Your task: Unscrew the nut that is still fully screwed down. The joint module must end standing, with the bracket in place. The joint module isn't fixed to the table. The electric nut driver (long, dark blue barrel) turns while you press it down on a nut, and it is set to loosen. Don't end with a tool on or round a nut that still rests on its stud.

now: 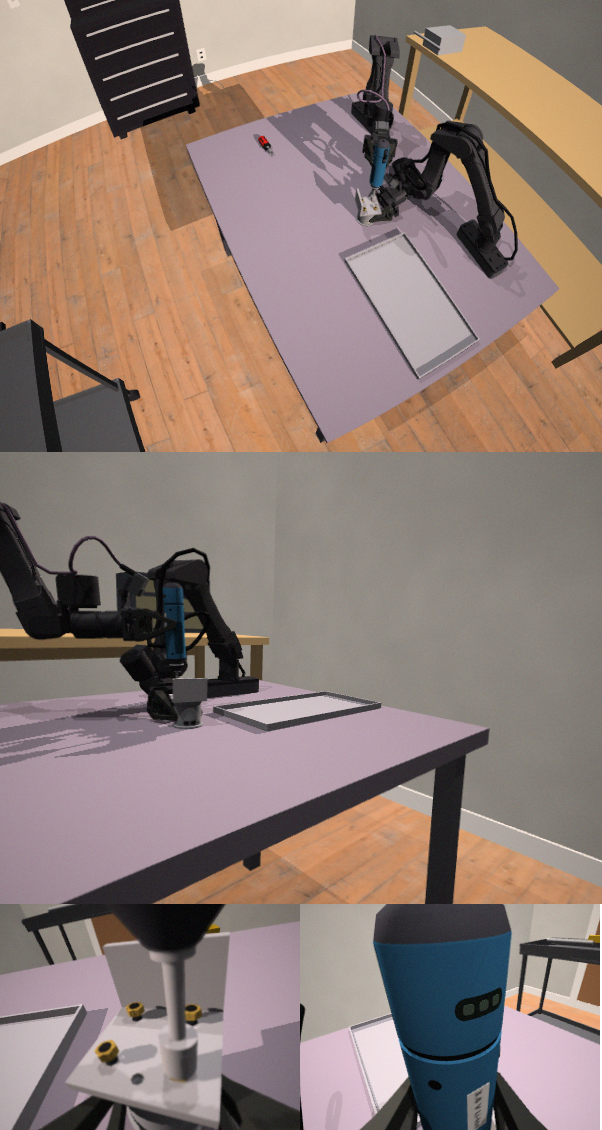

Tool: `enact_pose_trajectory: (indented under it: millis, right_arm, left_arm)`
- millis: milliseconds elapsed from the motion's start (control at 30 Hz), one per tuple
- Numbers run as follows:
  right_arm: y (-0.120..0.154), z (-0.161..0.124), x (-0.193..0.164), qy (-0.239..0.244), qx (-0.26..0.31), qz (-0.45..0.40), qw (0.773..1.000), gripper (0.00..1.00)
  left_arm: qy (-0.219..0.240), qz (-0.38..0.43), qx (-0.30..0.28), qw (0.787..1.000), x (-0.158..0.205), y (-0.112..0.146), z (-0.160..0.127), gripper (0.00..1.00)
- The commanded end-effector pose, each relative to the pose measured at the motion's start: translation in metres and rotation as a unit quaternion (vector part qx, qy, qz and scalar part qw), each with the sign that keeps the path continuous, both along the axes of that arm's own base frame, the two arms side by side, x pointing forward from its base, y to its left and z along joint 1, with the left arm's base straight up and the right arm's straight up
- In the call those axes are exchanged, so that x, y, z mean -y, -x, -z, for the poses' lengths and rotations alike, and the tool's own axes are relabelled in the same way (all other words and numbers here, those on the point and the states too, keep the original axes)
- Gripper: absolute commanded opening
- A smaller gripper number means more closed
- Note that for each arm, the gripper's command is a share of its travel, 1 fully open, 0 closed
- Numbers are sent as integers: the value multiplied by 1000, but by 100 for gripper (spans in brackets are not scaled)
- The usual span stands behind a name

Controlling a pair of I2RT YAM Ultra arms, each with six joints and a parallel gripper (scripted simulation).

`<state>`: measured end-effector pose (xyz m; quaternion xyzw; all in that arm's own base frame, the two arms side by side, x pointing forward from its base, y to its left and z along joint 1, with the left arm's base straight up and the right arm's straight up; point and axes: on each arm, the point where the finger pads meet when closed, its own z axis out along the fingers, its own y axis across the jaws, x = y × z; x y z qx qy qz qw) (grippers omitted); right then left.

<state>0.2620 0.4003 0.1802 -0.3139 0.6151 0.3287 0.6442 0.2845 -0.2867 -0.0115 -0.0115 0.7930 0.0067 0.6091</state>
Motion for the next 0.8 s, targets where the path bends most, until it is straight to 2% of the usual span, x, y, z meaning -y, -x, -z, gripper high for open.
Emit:
enact_pose_trajectory:
  millis: [0,333,500,767]
  right_arm:
    - [-2,-33,1,-47,27,0,999,42]
    - [-2,-33,1,-47,27,0,999,42]
    - [-3,-23,0,-38,21,0,999,42]
    - [-2,-30,1,-45,26,0,999,42]
  left_arm:
    - [-1,-1,2,1000,1,0,-2,59]
    - [-1,-1,2,1000,1,0,-2,59]
    - [-1,-1,2,1000,1,0,-2,59]
    - [-1,-1,2,1000,1,0,-2,59]
